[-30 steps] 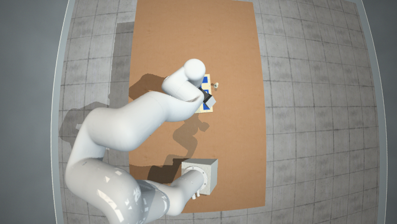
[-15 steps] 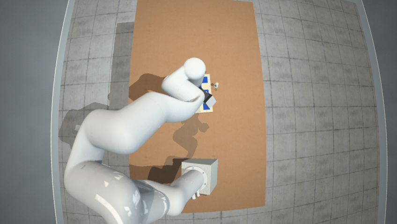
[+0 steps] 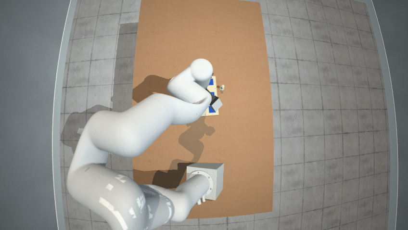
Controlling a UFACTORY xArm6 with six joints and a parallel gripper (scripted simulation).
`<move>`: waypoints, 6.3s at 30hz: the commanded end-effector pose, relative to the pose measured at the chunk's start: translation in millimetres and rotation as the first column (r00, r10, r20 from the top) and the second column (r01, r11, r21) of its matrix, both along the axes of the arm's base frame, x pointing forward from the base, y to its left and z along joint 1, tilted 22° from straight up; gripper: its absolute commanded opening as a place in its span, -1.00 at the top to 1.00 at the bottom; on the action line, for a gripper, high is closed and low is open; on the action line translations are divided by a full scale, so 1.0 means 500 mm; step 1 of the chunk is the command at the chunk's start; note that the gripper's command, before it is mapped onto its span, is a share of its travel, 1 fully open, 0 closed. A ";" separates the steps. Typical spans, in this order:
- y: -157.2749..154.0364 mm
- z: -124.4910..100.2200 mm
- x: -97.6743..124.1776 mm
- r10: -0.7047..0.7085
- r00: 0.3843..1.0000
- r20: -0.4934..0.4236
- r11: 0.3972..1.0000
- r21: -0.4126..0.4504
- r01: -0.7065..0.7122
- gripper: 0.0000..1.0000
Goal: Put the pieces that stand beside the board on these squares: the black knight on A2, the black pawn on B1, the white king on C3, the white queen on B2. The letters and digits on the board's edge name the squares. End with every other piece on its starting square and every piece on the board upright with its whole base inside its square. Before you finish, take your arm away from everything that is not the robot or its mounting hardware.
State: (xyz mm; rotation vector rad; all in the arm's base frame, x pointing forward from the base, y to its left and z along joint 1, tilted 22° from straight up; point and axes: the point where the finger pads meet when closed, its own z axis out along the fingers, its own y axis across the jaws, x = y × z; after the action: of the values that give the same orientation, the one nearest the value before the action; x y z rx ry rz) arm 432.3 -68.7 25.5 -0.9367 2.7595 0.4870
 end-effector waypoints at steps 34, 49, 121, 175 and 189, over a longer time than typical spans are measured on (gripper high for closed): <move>-0.248 -0.116 0.049 -0.784 0.519 -0.341 0.580 -0.103 0.808 0.16; -0.248 -0.116 0.049 -0.784 0.519 -0.341 0.580 -0.103 0.808 0.16; -0.211 -0.212 0.060 -0.784 0.519 -0.341 0.580 -0.103 0.808 0.16; -0.212 -0.212 0.063 -0.784 0.519 -0.341 0.580 -0.103 0.808 0.16; -0.212 -0.212 0.063 -0.784 0.519 -0.341 0.580 -0.103 0.808 0.16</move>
State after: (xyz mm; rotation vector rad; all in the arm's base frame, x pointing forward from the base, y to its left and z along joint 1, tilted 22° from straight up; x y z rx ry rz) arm 462.5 -173.7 -82.0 0.5735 3.0318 0.5936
